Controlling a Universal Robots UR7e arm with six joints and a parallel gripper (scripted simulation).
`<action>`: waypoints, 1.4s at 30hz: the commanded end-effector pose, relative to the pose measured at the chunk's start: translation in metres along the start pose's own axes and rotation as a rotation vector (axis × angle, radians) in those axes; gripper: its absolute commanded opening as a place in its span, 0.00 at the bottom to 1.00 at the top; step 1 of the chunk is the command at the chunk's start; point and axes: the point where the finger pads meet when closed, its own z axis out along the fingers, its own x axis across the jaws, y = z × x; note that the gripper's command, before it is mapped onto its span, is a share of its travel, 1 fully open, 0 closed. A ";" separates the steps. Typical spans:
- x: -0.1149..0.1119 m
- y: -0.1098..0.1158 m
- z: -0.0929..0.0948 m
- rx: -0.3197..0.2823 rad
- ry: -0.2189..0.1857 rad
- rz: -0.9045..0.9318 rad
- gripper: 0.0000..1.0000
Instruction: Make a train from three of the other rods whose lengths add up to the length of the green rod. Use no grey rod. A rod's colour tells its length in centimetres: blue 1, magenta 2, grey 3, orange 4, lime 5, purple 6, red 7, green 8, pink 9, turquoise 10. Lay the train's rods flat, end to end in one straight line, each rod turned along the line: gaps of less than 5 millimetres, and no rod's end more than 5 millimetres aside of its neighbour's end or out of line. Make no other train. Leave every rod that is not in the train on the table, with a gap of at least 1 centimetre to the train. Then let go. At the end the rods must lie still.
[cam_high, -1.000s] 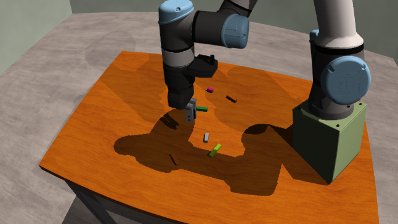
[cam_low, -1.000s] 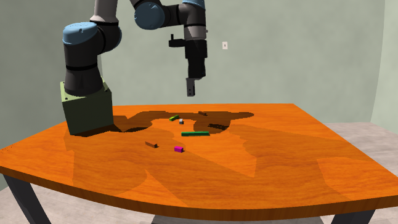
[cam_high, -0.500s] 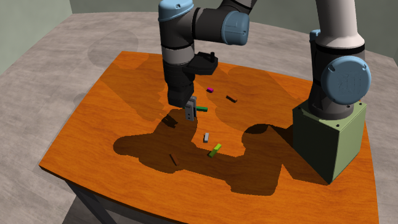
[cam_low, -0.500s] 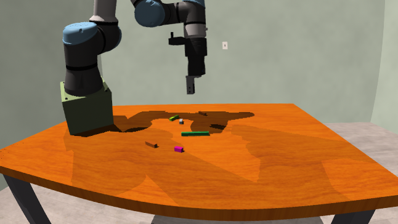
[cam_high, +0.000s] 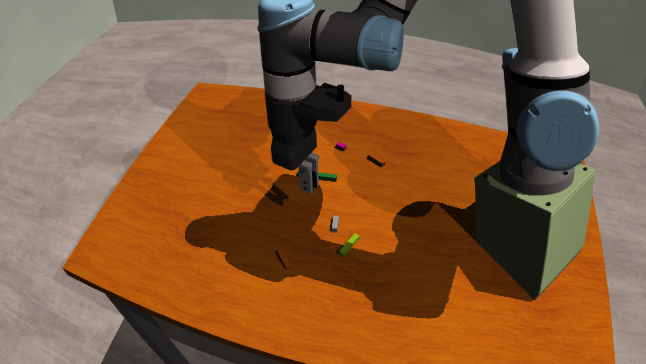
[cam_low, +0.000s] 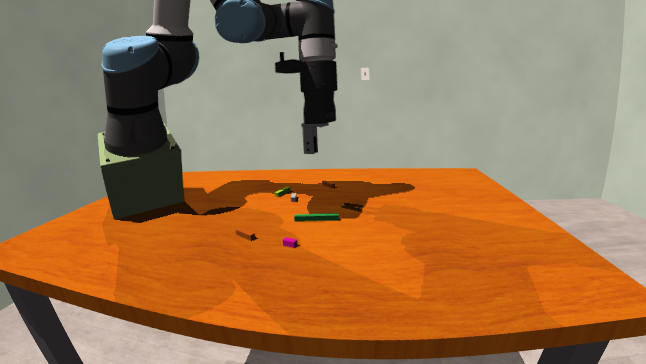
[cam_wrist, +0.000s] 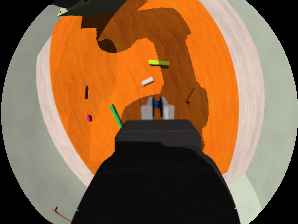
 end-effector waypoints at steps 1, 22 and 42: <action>-0.005 0.005 0.000 -0.001 0.001 0.129 0.24; -0.036 0.034 0.000 0.001 0.001 0.801 0.24; -0.065 0.057 -0.001 -0.002 0.002 1.305 0.24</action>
